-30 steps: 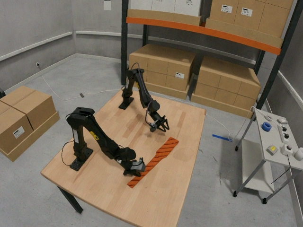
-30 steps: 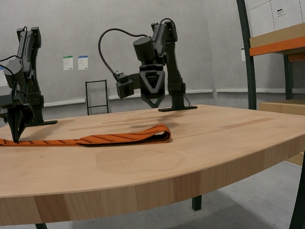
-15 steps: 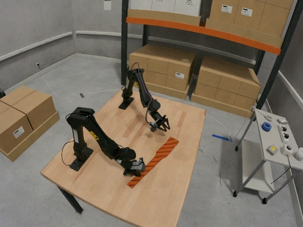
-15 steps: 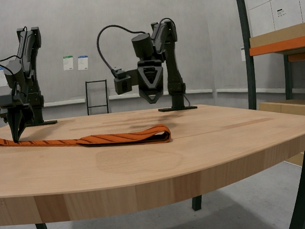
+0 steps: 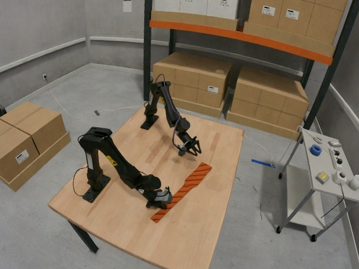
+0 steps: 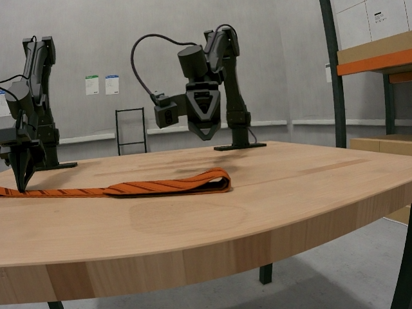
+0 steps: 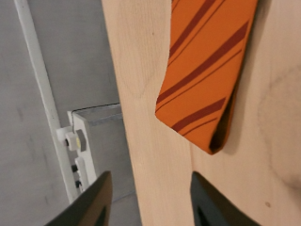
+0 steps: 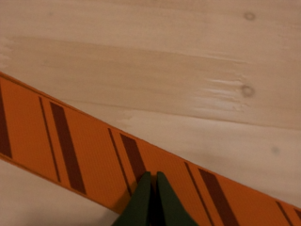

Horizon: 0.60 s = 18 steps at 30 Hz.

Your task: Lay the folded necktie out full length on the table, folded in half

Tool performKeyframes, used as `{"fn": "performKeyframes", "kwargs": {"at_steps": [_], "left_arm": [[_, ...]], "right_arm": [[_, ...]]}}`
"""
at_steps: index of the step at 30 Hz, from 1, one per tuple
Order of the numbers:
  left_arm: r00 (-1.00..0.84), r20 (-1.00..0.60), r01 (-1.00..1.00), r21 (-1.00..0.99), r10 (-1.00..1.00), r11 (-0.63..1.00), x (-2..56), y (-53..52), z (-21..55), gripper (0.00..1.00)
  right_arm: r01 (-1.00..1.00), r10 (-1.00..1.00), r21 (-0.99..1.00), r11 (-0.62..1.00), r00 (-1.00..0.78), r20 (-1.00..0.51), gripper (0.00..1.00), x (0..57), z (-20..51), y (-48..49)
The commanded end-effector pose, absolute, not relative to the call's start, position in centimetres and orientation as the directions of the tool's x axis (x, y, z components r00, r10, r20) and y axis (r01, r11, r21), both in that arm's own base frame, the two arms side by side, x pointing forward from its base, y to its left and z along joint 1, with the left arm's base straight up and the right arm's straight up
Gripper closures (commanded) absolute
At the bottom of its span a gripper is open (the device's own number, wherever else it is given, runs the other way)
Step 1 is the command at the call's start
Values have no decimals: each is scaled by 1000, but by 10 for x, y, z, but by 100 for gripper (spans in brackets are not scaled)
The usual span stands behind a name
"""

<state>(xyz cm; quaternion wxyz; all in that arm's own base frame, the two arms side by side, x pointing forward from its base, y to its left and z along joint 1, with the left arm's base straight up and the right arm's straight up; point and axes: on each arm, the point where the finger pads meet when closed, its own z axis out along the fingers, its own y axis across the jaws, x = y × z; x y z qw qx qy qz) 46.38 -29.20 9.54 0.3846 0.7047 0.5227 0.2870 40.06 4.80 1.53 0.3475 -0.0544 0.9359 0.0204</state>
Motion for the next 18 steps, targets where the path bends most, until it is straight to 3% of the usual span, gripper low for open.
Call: {"fn": "performKeyframes", "kwargs": {"at_steps": [1, 18], "left_arm": [[287, 0, 508, 848, 958, -152, 467, -299, 102, 57], [287, 0, 508, 848, 958, -152, 466, -300, 101, 57]], "right_arm": [[-121, -93, 0, 993, -760, -643, 96, 398, 9, 46], [-121, -93, 0, 993, -760, -643, 96, 398, 9, 46]]}}
